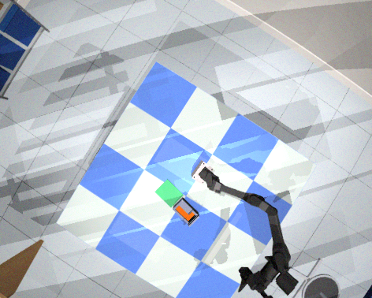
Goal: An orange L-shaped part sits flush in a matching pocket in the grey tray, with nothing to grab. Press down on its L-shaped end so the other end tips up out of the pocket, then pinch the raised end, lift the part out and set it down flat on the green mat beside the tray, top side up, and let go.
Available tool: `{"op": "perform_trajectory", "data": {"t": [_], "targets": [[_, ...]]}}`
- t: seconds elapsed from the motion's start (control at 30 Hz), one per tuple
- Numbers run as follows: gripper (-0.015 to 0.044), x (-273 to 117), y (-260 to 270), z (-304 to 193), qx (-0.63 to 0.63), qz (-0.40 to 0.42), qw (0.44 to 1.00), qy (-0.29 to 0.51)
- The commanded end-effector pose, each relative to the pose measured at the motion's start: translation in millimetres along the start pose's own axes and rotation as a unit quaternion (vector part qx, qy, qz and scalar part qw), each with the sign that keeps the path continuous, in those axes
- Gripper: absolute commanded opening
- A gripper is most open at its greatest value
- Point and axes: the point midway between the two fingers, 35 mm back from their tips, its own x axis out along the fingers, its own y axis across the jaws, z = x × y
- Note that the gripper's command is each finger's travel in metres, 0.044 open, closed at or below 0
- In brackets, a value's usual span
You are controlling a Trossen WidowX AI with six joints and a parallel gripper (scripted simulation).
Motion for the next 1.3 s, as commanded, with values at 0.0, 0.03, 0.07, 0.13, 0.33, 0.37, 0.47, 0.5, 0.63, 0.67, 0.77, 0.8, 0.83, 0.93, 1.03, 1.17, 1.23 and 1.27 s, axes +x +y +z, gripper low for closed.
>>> {"op": "perform_trajectory", "data": {"t": [0.0,0.03,0.07,0.13,0.33,0.37,0.47,0.5,0.63,0.67,0.77,0.8,0.83,0.93,1.03,1.17,1.23,1.27], "targets": [[0.0374,1,-1,0,-0.002,-0.002,1.0,0.0],[0.0347,3,-4,0,-0.006,-0.006,1.0,0.001],[0.0321,8,-11,1,-0.018,-0.018,1.0,0.003],[0.0269,26,-36,3,-0.062,-0.061,0.996,0.013],[0.018,67,-121,12,-0.184,-0.191,0.962,0.07],[0.018,72,-136,14,-0.201,-0.211,0.953,0.084],[0.018,80,-165,19,-0.215,-0.248,0.939,0.107],[0.018,81,-174,20,-0.225,-0.259,0.932,0.117],[0.018,87,-238,28,-0.279,-0.33,0.881,0.194],[0.018,86,-258,31,-0.292,-0.348,0.863,0.223],[0.018,82,-295,35,-0.311,-0.375,0.827,0.281],[0.018,80,-308,36,-0.315,-0.383,0.814,0.303],[0.018,77,-321,37,-0.318,-0.388,0.802,0.325],[0.018,64,-358,40,-0.321,-0.398,0.763,0.396],[0.018,49,-390,41,-0.312,-0.394,0.729,0.463],[0.018,26,-424,39,-0.289,-0.372,0.696,0.543],[0.018,18,-433,37,-0.279,-0.36,0.688,0.565],[0.018,17,-434,37,-0.278,-0.359,0.687,0.567]]}}
